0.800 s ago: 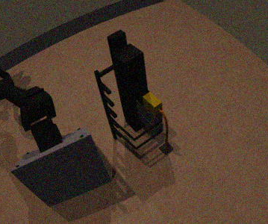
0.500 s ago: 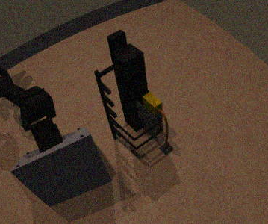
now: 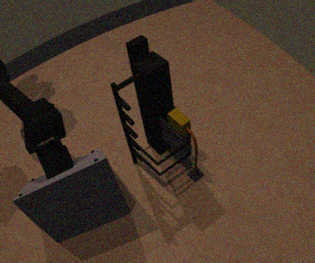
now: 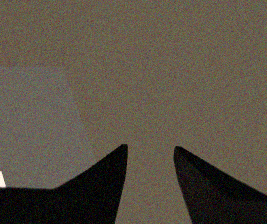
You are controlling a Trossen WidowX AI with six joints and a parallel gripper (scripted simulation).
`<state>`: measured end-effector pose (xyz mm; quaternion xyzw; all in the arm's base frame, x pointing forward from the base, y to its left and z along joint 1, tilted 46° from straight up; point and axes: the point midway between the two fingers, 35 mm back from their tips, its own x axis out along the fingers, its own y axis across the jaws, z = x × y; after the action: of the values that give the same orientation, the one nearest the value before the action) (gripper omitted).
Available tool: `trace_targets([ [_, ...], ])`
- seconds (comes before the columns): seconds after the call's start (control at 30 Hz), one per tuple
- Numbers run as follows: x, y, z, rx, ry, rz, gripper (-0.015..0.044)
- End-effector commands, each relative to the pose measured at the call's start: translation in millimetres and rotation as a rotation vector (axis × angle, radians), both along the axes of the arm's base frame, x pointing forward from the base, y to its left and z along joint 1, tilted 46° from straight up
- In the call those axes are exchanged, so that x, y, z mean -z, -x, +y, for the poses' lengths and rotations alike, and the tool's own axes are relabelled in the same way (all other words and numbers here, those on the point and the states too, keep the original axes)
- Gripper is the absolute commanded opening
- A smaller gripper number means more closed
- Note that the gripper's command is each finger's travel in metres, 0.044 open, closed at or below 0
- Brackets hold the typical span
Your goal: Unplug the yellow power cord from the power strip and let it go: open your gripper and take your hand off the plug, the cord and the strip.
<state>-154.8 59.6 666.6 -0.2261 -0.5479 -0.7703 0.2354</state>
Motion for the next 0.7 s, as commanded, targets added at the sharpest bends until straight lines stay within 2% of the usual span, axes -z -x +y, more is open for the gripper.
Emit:
trace_targets([
  [0.0, -15, -27, -46, -0.037, -0.075, 0.111, 0.0160],
  [0.3, -26, -113, -170, -0.199, -0.262, 0.401, 0.0160],
  [0.67, 14, -212, -290, -0.454, -0.477, 0.660, 0.0160],
])
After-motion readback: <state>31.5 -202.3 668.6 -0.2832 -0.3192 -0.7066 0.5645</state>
